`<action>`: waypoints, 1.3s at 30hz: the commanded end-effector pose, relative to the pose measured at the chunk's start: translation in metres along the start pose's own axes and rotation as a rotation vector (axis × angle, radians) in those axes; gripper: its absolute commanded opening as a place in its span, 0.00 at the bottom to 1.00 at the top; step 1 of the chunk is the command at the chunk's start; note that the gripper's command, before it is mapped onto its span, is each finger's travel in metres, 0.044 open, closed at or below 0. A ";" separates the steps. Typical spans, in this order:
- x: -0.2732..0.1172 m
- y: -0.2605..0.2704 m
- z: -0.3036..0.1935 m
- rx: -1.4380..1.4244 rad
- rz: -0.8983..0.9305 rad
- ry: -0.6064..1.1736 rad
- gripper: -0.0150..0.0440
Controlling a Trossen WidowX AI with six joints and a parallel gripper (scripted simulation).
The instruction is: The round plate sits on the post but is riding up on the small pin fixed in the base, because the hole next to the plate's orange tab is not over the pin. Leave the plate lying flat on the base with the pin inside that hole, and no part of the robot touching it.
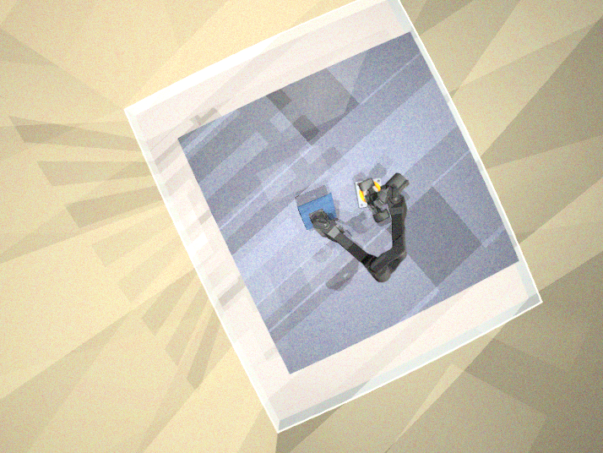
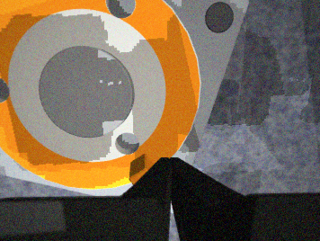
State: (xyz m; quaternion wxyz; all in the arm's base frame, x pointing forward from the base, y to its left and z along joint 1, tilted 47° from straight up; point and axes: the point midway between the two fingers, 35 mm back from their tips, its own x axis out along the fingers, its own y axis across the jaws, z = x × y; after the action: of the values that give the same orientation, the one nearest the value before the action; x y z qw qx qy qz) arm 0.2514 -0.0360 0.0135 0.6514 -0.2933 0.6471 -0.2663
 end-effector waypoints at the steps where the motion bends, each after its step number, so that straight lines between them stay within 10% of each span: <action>1: 0.002 0.004 -0.006 -0.001 0.003 0.010 0.25; 39: 0.001 0.047 -0.015 -0.001 0.005 0.010 0.25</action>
State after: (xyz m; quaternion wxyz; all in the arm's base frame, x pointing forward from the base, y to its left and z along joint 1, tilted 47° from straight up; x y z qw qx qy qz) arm 0.2342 -0.0088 -0.0169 0.6479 -0.2942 0.6505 -0.2656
